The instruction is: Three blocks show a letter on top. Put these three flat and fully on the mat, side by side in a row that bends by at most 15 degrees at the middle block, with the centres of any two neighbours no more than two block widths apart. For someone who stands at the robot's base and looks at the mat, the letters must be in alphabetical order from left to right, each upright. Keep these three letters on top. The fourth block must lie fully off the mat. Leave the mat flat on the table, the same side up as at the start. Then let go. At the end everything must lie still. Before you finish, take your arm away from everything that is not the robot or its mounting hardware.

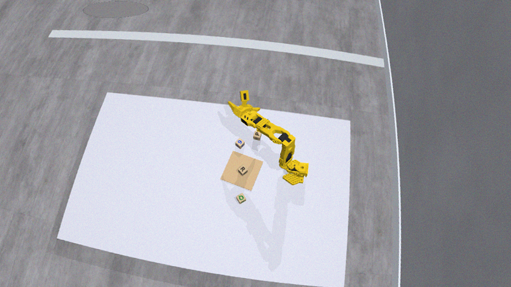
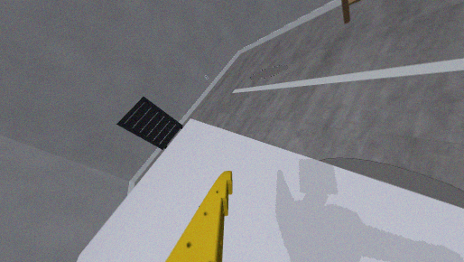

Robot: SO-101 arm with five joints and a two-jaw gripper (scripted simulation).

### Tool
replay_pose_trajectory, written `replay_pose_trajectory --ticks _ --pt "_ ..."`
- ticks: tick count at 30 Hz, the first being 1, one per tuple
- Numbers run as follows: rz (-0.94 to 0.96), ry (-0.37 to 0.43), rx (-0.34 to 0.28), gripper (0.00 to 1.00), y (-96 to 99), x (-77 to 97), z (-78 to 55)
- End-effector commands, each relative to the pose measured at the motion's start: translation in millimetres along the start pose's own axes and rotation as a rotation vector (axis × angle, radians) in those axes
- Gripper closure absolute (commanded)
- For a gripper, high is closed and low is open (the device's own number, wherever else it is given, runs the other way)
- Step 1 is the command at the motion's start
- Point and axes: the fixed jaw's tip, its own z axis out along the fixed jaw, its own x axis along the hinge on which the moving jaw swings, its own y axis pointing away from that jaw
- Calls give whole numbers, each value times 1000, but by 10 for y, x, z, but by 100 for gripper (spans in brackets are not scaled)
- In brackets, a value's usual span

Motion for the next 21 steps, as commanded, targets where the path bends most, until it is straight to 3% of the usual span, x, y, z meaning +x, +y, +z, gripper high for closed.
replay_pose_trajectory --ticks 1,11,21 --pt "1 -184 -131 0 384 -541 -164" --pt "1 -206 -147 0 429 -604 -210" --pt "1 -281 -200 0 578 -814 -384"
